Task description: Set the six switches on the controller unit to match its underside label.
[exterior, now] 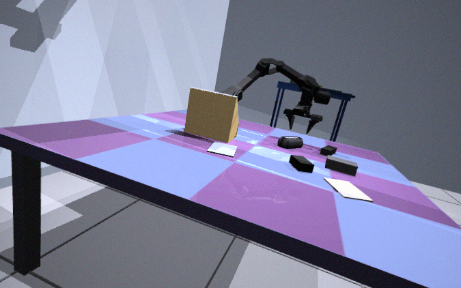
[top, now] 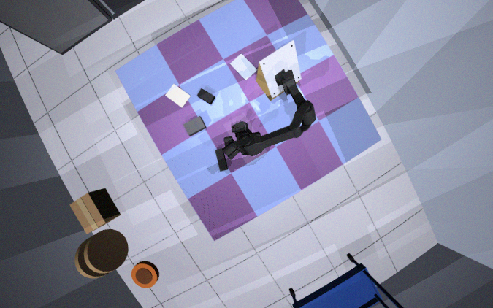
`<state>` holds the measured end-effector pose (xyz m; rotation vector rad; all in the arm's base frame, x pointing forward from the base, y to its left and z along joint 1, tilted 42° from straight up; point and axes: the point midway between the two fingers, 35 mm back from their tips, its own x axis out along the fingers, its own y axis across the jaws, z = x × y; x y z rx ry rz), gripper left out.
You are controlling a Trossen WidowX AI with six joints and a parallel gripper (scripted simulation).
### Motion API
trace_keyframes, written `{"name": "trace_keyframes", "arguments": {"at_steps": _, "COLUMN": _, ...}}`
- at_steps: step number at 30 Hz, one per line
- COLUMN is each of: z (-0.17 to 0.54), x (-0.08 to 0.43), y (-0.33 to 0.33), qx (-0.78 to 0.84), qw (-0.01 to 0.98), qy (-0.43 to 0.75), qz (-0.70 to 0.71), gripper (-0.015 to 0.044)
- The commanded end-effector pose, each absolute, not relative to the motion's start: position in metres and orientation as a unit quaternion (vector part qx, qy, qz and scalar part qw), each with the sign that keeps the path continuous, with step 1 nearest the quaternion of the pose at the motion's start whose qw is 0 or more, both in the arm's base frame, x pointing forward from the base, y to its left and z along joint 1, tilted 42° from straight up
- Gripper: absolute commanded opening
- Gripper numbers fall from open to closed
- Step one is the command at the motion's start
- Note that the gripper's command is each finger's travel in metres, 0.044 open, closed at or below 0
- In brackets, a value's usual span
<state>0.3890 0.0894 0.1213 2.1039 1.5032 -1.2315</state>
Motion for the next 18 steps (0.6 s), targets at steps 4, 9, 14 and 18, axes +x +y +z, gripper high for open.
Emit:
{"name": "trace_keyframes", "arguments": {"at_steps": 4, "z": 0.128, "x": 0.396, "y": 0.092, "qx": 0.732, "qw": 0.067, "qy": 0.499, "qz": -0.458, "gripper": 0.0440}}
{"name": "trace_keyframes", "arguments": {"at_steps": 9, "z": 0.127, "x": 0.396, "y": 0.093, "qx": 0.732, "qw": 0.067, "qy": 0.499, "qz": -0.458, "gripper": 0.0440}}
{"name": "trace_keyframes", "arguments": {"at_steps": 14, "z": 0.121, "x": 0.398, "y": 0.098, "qx": 0.732, "qw": 0.068, "qy": 0.499, "qz": -0.458, "gripper": 0.0440}}
{"name": "trace_keyframes", "arguments": {"at_steps": 18, "z": 0.116, "x": 0.399, "y": 0.102, "qx": 0.732, "qw": 0.068, "qy": 0.499, "qz": -0.458, "gripper": 0.0440}}
